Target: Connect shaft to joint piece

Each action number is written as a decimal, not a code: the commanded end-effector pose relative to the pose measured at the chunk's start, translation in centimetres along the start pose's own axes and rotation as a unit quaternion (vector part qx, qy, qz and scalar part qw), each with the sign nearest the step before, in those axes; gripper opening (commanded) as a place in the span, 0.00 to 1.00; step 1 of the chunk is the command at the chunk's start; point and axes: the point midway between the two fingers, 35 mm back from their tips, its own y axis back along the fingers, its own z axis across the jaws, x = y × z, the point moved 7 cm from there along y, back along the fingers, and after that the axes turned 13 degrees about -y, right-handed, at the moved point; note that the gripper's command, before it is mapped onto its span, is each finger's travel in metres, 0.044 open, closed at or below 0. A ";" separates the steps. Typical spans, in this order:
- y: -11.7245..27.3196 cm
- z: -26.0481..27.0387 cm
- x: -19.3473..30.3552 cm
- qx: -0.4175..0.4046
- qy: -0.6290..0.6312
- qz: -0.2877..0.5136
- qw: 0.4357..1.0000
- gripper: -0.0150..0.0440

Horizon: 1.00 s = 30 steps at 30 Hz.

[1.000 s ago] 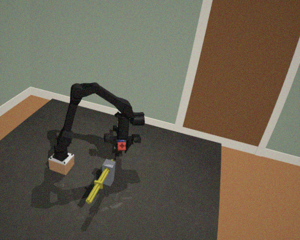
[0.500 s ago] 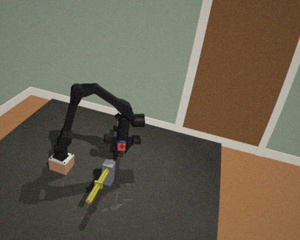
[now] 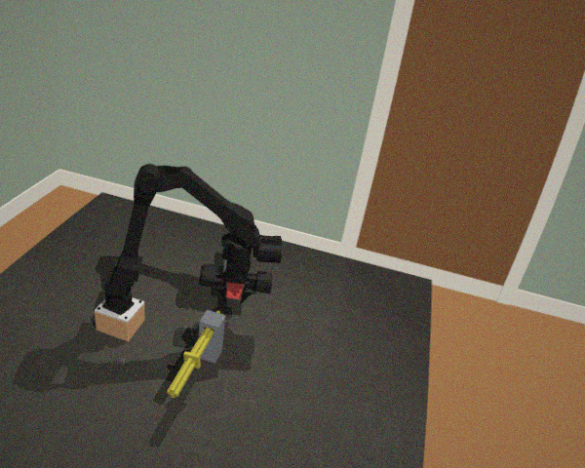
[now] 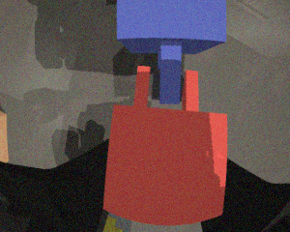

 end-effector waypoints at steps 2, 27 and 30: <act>-0.4 0.1 0.7 -0.006 -0.022 -0.038 0.999 0.25; -0.7 0.1 1.3 -0.010 -0.033 -0.070 0.997 0.25; -0.7 0.1 1.3 -0.010 -0.033 -0.070 0.997 0.25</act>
